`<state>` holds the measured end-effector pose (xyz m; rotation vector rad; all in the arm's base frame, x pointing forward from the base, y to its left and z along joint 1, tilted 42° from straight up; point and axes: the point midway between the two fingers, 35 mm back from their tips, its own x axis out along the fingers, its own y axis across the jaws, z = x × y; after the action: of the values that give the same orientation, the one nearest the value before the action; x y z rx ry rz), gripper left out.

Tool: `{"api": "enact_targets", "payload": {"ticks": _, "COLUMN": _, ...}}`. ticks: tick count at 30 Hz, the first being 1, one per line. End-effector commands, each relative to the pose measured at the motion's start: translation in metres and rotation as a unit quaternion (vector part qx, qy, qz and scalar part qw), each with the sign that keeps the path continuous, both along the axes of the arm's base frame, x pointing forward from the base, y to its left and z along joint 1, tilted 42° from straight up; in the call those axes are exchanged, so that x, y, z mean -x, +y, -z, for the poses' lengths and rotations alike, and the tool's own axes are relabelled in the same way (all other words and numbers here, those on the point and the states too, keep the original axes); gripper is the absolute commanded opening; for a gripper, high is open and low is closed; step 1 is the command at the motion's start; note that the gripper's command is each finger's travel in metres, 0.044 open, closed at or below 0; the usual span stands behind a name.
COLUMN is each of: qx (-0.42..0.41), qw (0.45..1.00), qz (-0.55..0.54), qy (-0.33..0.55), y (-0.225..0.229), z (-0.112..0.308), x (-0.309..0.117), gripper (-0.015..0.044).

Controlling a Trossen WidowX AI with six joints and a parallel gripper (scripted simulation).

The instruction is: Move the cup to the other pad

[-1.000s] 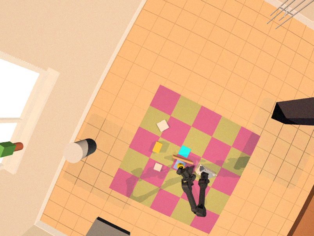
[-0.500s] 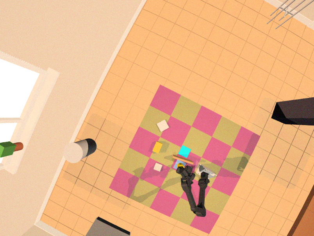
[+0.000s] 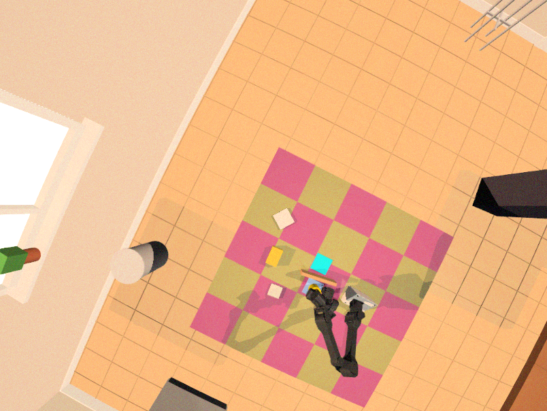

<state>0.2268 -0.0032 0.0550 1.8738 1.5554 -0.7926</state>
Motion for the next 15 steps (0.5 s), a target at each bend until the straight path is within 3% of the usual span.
{"api": "enact_targets", "payload": {"ticks": 1, "qx": -0.004, "qw": 1.000, "qz": 0.000, "qy": 0.001, "y": 0.0065, "z": 0.0054, "x": -0.0001, "gripper": 0.0167}}
{"api": "enact_targets", "payload": {"ticks": 15, "qx": -0.002, "qw": 1.000, "qz": -0.001, "qy": 0.000, "y": 0.0122, "z": 0.0119, "x": -0.0006, "gripper": 0.0153}}
